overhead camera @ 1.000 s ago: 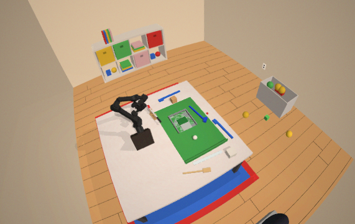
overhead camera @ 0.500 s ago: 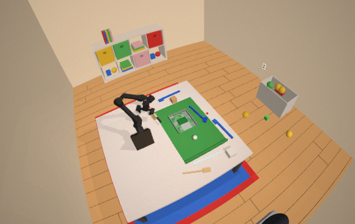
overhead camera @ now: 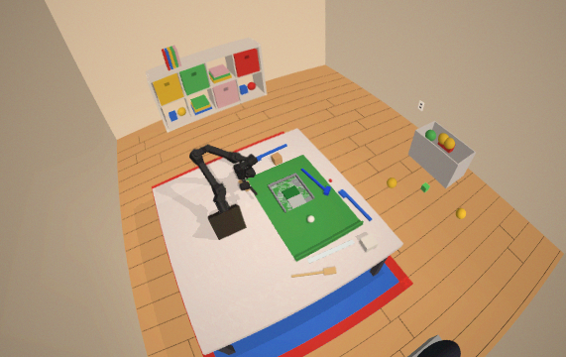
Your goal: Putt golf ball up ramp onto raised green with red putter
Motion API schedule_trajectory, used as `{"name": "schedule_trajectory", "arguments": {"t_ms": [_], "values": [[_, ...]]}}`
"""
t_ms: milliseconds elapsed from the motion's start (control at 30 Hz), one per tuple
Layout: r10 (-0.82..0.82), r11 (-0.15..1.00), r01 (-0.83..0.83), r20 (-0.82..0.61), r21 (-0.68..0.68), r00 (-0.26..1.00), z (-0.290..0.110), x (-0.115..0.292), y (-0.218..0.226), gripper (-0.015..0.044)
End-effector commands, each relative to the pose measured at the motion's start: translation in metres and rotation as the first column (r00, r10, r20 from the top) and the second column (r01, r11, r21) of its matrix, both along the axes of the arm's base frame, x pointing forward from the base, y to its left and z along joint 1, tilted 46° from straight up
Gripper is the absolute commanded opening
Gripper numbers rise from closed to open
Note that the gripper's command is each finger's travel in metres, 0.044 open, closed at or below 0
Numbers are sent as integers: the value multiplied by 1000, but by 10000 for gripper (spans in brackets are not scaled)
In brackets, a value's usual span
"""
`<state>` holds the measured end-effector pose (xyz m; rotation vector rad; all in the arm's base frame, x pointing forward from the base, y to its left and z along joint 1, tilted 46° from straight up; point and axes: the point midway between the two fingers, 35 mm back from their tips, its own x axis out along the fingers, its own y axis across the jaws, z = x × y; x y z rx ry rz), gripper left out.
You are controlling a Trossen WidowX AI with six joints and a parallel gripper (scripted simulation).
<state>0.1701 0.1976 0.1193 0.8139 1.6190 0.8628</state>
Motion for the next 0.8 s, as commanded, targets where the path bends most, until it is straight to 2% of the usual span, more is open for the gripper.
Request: {"name": "schedule_trajectory", "arguments": {"t_ms": [0, 133, 200, 767], "values": [[-513, 855, 400, -645, -329, 566, -37, 46, -20, 440], [-600, 781, 431, -735, -452, 317, -49, 55, -27, 440], [-612, 766, 432, -745, -475, 266, -51, 57, -28, 440], [-612, 766, 432, -745, -476, 264, -52, 57, -26, 440]]}}
